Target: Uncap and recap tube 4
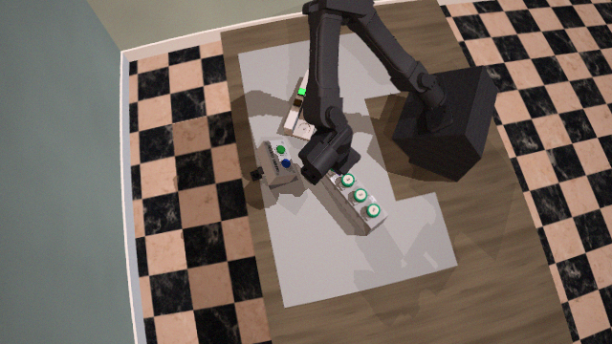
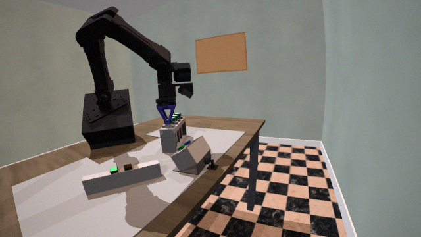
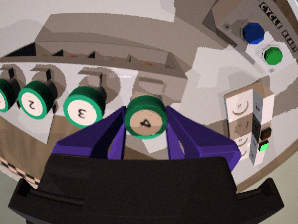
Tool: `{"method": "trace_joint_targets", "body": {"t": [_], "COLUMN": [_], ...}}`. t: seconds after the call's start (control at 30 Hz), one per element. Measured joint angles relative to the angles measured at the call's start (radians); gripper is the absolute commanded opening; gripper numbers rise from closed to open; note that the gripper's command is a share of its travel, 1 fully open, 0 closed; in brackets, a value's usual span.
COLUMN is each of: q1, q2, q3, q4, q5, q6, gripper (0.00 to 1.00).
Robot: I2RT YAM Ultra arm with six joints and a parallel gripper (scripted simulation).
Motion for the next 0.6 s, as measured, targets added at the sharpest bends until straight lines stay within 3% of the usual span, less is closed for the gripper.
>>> {"method": "trace_joint_targets", "body": {"t": [0.27, 0.47, 0.5, 0.6], "q1": [-0.001, -0.001, -0.001, -0.001], "q2": [0.0, 0.0, 0.0, 0.0], "q3": [0.0, 0.0, 0.0, 0.0], "q4": [0.001, 0.002, 0.002, 0.002], "q5": [0.0, 0.0, 0.0, -0.002], "q6": [0.232, 0.303, 0.308, 0.319], "gripper": [0.0, 0.0, 0.49, 0.49]}}
